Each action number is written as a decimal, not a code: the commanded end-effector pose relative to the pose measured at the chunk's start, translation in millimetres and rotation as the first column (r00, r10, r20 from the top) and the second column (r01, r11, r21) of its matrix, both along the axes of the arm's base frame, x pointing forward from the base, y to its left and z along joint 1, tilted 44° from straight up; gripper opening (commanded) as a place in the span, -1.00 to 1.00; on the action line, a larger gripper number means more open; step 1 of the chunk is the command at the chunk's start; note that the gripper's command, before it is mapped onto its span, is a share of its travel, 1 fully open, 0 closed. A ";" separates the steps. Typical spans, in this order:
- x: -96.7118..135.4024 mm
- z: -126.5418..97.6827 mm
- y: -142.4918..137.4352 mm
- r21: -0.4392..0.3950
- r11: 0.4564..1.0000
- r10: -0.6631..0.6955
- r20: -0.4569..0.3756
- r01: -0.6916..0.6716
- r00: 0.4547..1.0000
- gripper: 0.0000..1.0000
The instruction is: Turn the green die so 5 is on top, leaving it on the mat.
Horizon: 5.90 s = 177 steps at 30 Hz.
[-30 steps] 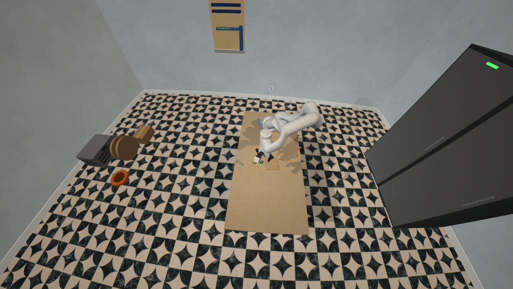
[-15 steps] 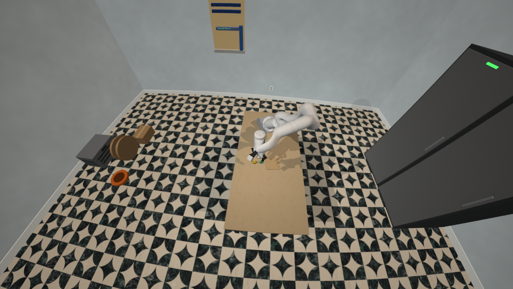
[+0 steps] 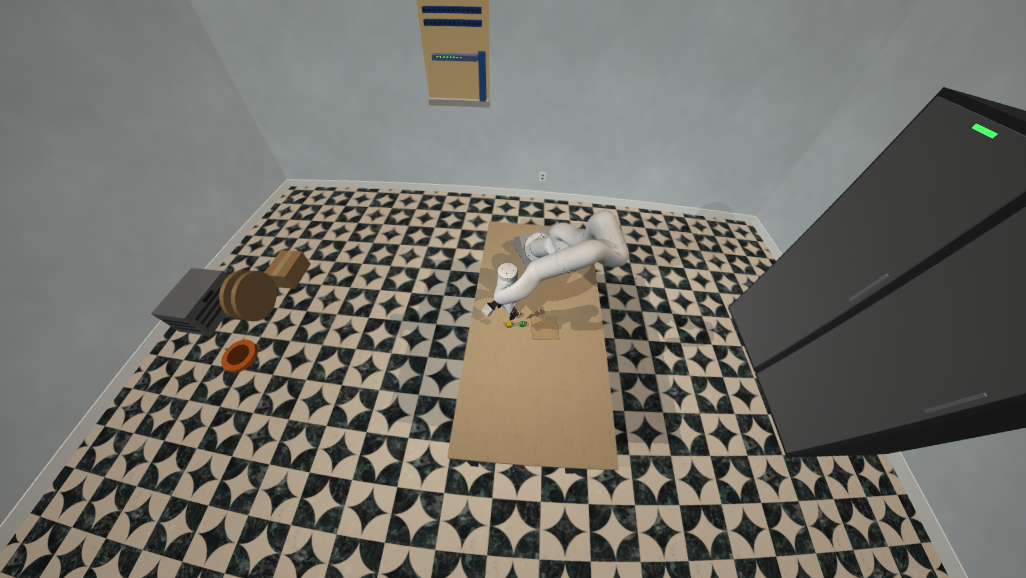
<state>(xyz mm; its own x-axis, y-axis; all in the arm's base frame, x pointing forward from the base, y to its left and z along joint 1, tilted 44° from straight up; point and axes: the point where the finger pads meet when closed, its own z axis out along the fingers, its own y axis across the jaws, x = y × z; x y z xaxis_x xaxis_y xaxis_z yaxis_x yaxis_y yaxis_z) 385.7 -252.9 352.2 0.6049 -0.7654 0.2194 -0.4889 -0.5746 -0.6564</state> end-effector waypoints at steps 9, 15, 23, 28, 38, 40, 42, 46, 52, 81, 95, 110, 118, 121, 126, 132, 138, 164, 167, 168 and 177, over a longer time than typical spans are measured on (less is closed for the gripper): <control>1.3 -2.0 -1.5 0.000 1.000 -0.003 0.001 0.003 1.000 1.00; 6.3 -7.8 0.8 0.000 1.000 -0.003 0.001 0.003 1.000 1.00; 41.9 -48.4 16.7 0.000 1.000 -0.003 0.001 0.003 1.000 1.00; 55.1 -63.3 22.5 0.000 1.000 -0.003 0.001 0.003 1.000 1.00; 67.5 -77.5 28.1 0.000 1.000 -0.003 0.001 0.003 1.000 1.00; 67.5 -77.5 28.1 0.000 1.000 -0.003 0.001 0.003 1.000 1.00; 67.5 -77.5 28.1 0.000 1.000 -0.003 0.001 0.003 1.000 1.00; 67.5 -77.5 28.1 0.000 1.000 -0.003 0.001 0.003 1.000 1.00; 67.5 -77.5 28.1 0.000 1.000 -0.003 0.001 0.003 1.000 1.00; 63.9 -79.4 31.1 0.000 1.000 -0.003 0.001 0.003 1.000 1.00; 19.9 -102.7 68.9 0.000 1.000 -0.003 0.001 0.003 1.000 1.00; 11.2 -107.4 76.4 0.000 1.000 -0.003 0.001 0.003 1.000 1.00; 11.2 -107.4 76.4 0.000 1.000 -0.003 0.001 0.003 1.000 1.00; 11.2 -107.4 76.4 0.000 1.000 -0.003 0.001 0.003 1.000 1.00; 11.2 -107.4 76.4 0.000 1.000 -0.003 0.001 0.003 1.000 1.00; 11.2 -107.4 76.4 0.000 1.000 -0.003 0.001 0.003 1.000 1.00; 11.2 -107.4 76.4 0.000 1.000 -0.003 0.001 0.003 1.000 1.00; 52.6 -63.7 95.0 0.000 1.000 -0.003 0.001 0.003 1.000 1.00; 54.1 -62.2 95.7 0.000 1.000 -0.003 0.001 0.003 1.000 1.00; 54.1 -62.1 95.7 0.000 1.000 -0.003 0.001 0.003 1.000 1.00; 54.1 -62.1 95.7 0.000 1.000 -0.003 0.001 0.003 1.000 1.00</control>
